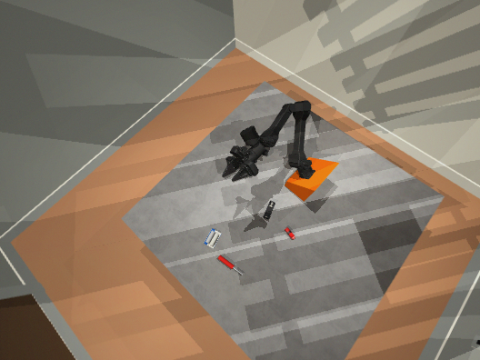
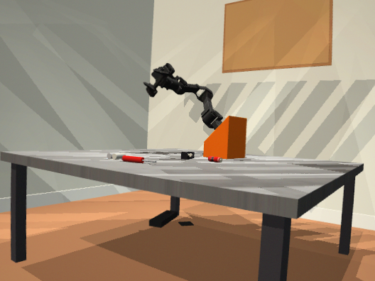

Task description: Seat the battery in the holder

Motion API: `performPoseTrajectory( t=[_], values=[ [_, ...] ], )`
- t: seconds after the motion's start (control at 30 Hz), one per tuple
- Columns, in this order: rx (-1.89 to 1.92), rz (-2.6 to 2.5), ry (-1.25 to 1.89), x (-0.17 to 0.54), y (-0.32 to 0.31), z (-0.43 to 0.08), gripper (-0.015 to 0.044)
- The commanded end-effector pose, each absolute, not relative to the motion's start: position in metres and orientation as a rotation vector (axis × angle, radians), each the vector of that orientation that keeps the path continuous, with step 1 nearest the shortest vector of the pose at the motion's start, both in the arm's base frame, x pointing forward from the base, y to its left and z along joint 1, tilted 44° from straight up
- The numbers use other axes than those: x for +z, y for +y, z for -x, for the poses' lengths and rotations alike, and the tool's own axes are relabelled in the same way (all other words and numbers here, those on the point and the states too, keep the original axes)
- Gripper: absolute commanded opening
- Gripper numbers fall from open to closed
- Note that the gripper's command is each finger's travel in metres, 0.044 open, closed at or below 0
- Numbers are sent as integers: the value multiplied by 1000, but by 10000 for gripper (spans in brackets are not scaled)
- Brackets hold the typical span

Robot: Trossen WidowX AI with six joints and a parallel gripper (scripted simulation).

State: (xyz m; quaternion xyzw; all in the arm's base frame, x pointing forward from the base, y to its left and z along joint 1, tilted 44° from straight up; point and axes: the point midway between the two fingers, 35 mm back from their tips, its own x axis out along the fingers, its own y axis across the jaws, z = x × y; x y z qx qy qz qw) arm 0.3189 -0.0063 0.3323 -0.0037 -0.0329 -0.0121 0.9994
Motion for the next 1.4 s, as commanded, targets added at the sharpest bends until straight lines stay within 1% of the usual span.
performPoseTrajectory(
  t=[0.0,0.17,0.2,0.37,0.53,0.7,0.93,1.13,1.37],
  values=[
    [-25,11,-55,330,-6,-321,374],
    [-31,114,217,266,4,-361,242],
    [-29,144,279,251,7,-368,233],
    [0,318,589,169,24,-391,233],
    [62,535,886,89,40,-392,233],
    [155,789,1167,14,51,-375,233],
    [335,1196,1527,-74,55,-330,233],
    [510,1537,1771,-124,48,-288,233],
    [516,1548,1778,-125,47,-287,233]
  ],
)
